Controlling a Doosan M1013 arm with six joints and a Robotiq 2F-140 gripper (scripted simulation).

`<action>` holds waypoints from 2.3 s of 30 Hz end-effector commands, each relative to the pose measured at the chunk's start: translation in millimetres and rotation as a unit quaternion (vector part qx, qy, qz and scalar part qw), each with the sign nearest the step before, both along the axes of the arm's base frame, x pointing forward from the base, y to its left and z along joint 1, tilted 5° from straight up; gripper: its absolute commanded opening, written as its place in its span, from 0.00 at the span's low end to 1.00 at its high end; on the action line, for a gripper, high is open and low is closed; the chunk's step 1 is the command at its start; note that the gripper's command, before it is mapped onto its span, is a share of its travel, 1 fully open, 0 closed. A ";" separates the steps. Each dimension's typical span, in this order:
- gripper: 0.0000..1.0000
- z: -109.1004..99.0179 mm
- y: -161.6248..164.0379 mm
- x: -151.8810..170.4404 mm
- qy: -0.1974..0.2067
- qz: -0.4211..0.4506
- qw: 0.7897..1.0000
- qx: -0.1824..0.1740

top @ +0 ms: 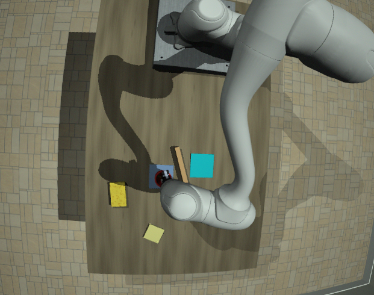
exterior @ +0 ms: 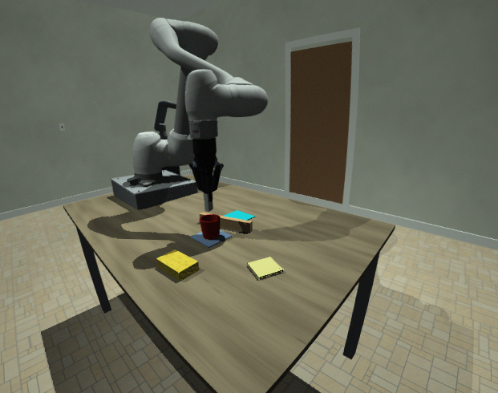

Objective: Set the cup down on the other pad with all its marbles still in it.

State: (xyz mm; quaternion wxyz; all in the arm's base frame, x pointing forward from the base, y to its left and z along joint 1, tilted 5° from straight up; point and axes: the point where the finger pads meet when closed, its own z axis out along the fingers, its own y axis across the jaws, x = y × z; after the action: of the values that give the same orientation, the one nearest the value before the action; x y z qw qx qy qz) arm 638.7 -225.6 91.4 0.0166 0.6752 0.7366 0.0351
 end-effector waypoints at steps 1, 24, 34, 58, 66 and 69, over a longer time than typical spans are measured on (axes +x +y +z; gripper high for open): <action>0.00 0.0 0.0 -0.1 0.000 0.002 1.000 0.000; 0.59 0.0 0.0 -0.1 0.000 0.002 1.000 0.000; 0.59 0.0 0.0 -0.1 0.000 0.002 1.000 0.000; 0.59 -8.1 0.3 0.5 0.000 0.002 1.000 0.001; 0.59 -23.4 0.7 1.6 0.000 0.002 1.000 0.001; 0.59 -33.4 1.0 2.3 0.000 0.002 1.000 0.001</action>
State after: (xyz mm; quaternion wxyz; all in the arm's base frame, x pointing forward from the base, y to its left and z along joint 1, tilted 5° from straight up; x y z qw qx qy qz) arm 640.3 -224.8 65.5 0.0164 0.6740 0.7377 0.0357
